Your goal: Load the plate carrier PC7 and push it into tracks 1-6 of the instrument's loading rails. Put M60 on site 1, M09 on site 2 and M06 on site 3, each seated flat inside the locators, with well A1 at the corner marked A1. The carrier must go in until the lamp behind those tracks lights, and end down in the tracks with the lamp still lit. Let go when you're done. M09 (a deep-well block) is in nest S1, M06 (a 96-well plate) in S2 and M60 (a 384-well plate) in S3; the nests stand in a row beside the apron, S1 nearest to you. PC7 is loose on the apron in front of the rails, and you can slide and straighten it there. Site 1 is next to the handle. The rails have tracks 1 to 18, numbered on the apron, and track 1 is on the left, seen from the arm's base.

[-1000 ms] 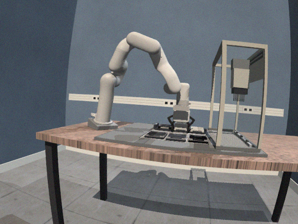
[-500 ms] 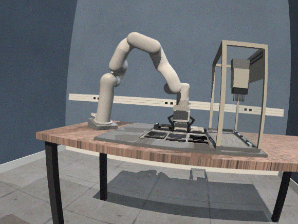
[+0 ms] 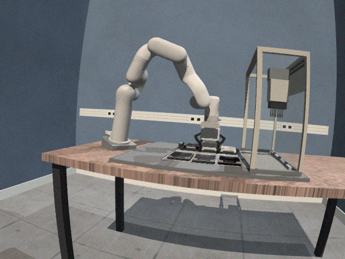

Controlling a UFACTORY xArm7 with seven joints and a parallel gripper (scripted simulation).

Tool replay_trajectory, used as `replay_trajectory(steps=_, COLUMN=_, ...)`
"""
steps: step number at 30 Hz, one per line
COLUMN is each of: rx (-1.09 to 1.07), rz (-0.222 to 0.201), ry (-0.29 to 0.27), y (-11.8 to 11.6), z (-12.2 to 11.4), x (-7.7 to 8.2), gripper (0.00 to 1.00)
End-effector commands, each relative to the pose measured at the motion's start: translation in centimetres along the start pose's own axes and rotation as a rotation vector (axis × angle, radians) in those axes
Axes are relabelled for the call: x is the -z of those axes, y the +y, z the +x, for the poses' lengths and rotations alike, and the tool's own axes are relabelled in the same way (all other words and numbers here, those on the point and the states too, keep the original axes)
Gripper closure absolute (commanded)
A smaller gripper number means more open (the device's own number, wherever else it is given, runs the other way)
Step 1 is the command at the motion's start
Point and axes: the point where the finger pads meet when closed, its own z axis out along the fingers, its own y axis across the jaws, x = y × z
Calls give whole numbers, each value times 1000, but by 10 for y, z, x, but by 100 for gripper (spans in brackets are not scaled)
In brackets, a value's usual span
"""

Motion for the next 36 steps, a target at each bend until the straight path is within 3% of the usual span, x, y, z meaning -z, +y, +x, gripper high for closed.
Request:
replay_trajectory(steps=1, rx=0, rz=4, ry=-1, y=-1, z=-2, x=1, gripper=0)
replay_trajectory(steps=36, rx=0, rz=4, ry=-1, y=-1, z=-5, x=1, gripper=0)
